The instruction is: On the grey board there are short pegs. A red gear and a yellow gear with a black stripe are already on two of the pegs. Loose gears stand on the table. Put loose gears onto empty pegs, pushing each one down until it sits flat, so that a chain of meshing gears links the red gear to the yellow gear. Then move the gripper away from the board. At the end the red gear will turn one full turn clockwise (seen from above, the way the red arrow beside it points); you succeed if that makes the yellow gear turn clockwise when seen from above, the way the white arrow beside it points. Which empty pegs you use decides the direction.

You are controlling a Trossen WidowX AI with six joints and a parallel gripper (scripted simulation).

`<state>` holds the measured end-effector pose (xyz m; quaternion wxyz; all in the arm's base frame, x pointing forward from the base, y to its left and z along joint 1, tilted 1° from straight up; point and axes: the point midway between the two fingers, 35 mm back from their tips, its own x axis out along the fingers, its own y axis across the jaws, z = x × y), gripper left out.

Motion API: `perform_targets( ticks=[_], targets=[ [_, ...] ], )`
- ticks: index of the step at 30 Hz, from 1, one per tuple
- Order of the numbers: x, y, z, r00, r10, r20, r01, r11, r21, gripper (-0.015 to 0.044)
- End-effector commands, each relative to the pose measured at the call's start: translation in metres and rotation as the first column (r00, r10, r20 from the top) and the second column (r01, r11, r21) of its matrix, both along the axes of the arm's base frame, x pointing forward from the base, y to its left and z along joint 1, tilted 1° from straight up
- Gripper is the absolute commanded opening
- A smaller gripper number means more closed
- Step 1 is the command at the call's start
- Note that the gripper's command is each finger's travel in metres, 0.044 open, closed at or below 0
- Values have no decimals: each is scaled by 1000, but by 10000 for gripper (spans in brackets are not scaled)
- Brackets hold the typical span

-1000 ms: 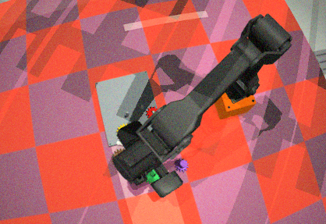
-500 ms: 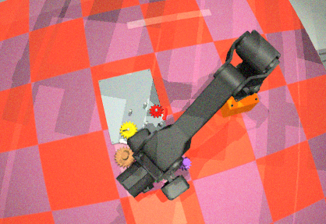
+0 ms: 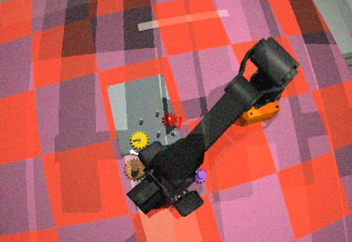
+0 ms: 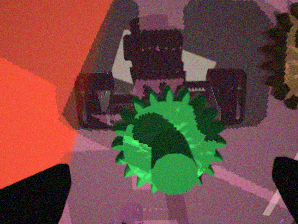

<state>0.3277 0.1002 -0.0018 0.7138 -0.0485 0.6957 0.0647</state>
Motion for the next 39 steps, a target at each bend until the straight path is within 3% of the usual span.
perform_targets(
  ticks=[1, 10, 25, 32, 39],
  targets=[
    [-2, -1, -9, 1000, -3, -5, 3, 1000, -5, 440],
    [-2, -1, -13, 1000, -3, -5, 3, 1000, -5, 440],
    [-2, -1, -13, 1000, -3, -5, 3, 1000, -5, 46],
    [-2, -1, -13, 1000, -3, -5, 3, 1000, -5, 0],
    [1, 0, -1, 1000, -3, -5, 3, 1000, -5, 0]
  ],
)
